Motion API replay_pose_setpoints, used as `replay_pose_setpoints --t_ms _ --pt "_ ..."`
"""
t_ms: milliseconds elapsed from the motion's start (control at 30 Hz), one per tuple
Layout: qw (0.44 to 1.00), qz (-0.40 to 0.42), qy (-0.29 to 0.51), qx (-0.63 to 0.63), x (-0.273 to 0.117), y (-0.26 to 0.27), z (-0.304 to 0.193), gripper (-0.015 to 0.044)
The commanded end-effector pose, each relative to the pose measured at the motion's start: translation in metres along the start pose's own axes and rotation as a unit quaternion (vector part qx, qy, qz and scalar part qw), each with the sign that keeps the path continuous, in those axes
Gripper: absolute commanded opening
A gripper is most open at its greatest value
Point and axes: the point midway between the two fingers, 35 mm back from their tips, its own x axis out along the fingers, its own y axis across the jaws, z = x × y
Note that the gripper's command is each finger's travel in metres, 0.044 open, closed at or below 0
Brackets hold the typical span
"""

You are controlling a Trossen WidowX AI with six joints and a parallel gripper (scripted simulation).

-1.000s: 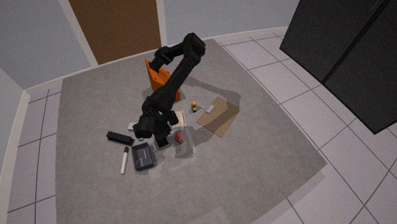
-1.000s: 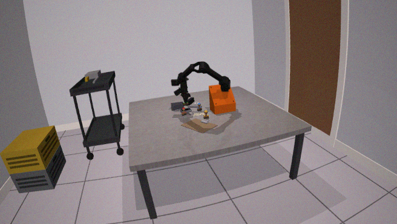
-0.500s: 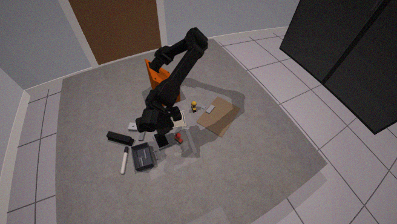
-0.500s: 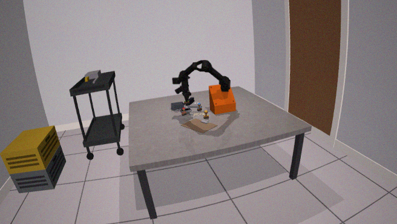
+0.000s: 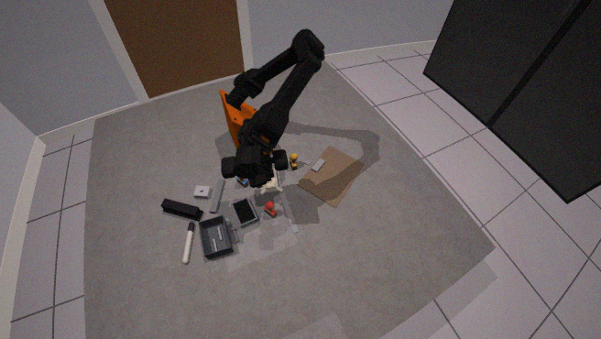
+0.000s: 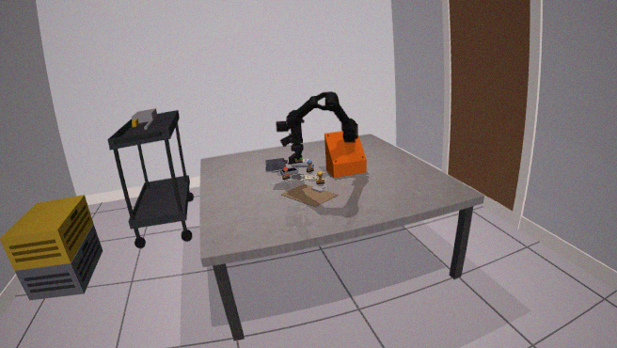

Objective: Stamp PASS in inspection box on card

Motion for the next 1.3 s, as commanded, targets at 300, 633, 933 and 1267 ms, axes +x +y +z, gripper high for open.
replay_pose_setpoints --t_ms 300,633,933,1267 --pt "0.996 0.004 0.001 0.087 0.004 0.027 -0.05 0.0" --pt "0.993 0.005 0.001 0.117 0.008 0.033 -0.069 0.0" --pt "0.993 0.004 0.001 0.117 0.013 0.033 -0.068 0.0" --pt "0.993 0.003 0.0 0.117 0.02 0.032 -0.067 0.0"
